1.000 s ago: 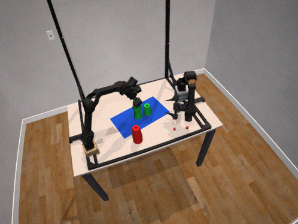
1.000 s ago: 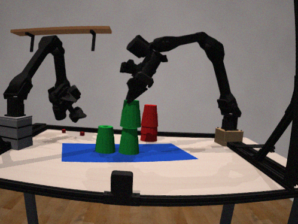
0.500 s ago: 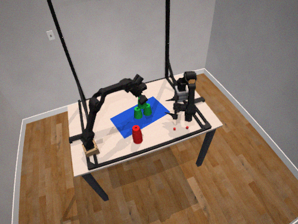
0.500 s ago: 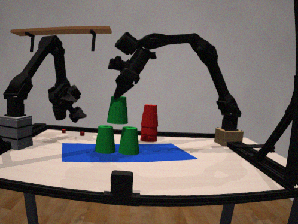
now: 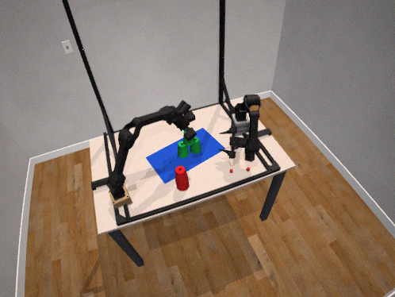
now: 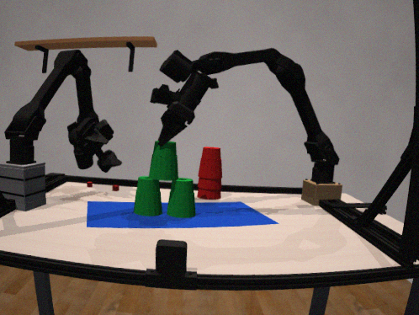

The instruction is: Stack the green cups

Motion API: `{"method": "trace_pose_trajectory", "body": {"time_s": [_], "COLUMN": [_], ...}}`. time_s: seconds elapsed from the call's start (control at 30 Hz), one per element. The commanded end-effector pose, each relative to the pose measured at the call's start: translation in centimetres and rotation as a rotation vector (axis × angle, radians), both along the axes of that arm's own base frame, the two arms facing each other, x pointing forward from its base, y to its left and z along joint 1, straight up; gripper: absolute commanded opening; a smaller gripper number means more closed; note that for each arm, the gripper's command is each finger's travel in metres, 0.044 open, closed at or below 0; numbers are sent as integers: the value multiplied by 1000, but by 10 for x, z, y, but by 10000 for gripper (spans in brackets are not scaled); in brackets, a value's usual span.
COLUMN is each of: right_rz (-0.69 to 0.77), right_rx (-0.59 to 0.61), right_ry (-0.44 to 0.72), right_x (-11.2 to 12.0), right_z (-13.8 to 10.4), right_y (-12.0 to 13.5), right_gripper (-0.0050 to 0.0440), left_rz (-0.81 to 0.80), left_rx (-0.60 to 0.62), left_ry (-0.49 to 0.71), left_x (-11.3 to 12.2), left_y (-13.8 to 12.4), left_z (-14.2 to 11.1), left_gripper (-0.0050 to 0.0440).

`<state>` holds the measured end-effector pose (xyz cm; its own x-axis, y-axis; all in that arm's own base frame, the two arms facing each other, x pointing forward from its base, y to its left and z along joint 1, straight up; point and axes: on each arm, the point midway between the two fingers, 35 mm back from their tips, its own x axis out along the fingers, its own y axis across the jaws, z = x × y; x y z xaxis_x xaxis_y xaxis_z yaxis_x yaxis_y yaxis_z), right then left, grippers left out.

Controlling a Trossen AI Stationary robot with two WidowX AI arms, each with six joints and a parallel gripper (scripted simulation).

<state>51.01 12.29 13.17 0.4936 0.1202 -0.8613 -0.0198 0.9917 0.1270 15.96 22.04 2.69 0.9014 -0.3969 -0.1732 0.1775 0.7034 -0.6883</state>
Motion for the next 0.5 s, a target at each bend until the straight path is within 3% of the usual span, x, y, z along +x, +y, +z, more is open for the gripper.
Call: {"method": "trace_pose_trajectory", "body": {"time_s": [0.0,0.47], "right_rz": [5,0], "right_rx": [-1,0], "right_ry": [9,0], "right_x": [-1,0], "right_z": [-7,-1], "right_y": [0,0], "right_gripper": [0,0], "left_rz": [2,2], "left_rx": [-1,-1], "left_ry": [-2,-2], "left_x": [0,0], "left_y": [0,0], "left_z": [0,0], "left_gripper": [440,440]}}
